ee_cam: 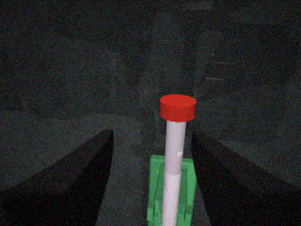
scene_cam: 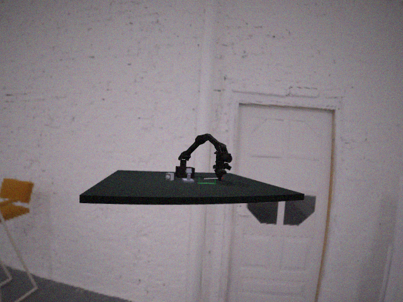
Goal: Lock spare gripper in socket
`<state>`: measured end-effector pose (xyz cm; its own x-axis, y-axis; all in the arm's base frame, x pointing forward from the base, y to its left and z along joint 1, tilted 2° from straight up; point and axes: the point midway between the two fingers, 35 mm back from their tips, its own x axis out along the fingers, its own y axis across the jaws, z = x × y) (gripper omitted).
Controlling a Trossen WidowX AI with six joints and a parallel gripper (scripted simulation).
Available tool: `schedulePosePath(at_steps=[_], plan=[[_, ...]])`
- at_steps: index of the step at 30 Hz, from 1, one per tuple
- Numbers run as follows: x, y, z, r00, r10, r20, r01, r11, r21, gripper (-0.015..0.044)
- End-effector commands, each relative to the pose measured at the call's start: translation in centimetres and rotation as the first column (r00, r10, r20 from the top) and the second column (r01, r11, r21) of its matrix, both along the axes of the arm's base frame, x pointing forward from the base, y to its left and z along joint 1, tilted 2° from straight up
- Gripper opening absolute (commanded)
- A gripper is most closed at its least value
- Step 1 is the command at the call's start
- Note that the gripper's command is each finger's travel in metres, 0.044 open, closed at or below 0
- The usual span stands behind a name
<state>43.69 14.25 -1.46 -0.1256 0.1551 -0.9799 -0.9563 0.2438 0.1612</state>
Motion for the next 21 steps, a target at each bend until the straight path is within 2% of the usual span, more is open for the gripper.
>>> schedulePosePath(at_steps=[1, 21], plan=[[0.0, 0.0, 1.1, 1.000, 0.000, 0.003, 0.000, 1.000, 0.001, 0.0200], [-1.4, -0.5, 4.2, 0.998, -0.003, -0.063, 0.002, 1.000, -0.016, 0.0200]])
